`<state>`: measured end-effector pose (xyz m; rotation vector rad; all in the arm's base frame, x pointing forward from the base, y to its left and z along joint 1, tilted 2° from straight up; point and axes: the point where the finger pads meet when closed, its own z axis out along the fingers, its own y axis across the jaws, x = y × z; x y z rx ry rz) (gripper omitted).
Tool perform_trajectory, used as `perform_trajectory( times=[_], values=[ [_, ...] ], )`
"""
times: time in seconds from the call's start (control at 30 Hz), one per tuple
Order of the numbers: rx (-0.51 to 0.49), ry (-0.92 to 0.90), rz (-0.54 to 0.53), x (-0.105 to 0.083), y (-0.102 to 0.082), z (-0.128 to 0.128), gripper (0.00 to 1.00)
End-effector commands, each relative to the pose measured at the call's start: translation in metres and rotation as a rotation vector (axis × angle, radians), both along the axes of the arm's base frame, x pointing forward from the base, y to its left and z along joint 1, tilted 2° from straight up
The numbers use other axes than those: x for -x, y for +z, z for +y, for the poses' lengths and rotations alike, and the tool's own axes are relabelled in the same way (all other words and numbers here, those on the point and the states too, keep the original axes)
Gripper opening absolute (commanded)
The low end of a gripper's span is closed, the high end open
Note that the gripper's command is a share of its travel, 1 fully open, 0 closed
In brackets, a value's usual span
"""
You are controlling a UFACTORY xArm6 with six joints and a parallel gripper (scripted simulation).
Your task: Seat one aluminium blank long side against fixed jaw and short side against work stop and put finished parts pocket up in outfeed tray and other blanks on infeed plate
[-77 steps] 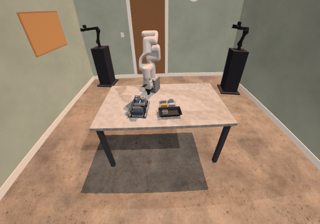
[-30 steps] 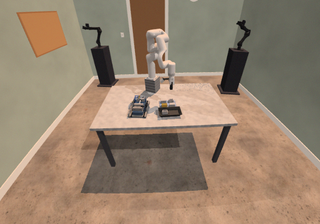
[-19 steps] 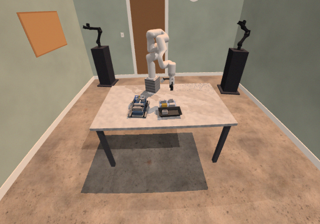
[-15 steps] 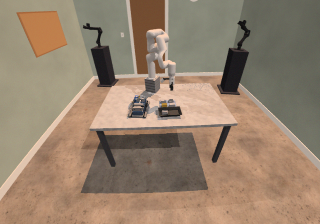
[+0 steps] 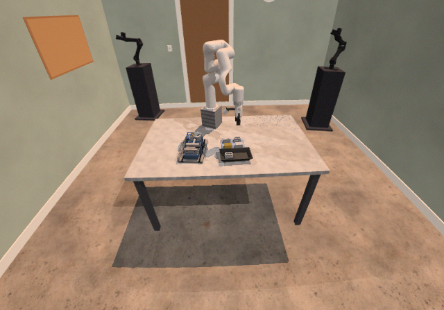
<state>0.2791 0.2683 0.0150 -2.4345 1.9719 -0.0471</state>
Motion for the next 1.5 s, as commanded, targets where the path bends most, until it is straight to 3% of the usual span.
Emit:
perform_trajectory(
  times=[0.0,0.4,0.6,0.9,0.97,1.47],
  values=[
    [-0.003,0.000,-0.003,-0.001,0.001,0.001,0.69],
    [-0.003,0.000,-0.003,-0.001,-0.002,0.001,0.69],
    [-0.002,0.000,-0.003,-0.001,-0.013,0.001,0.69],
    [-0.002,0.000,-0.003,-0.002,-0.045,0.001,0.69],
    [-0.002,0.000,-0.003,-0.002,-0.045,0.001,0.69],
    [-0.002,0.000,-0.003,-0.005,-0.111,0.000,0.69]
  ],
)
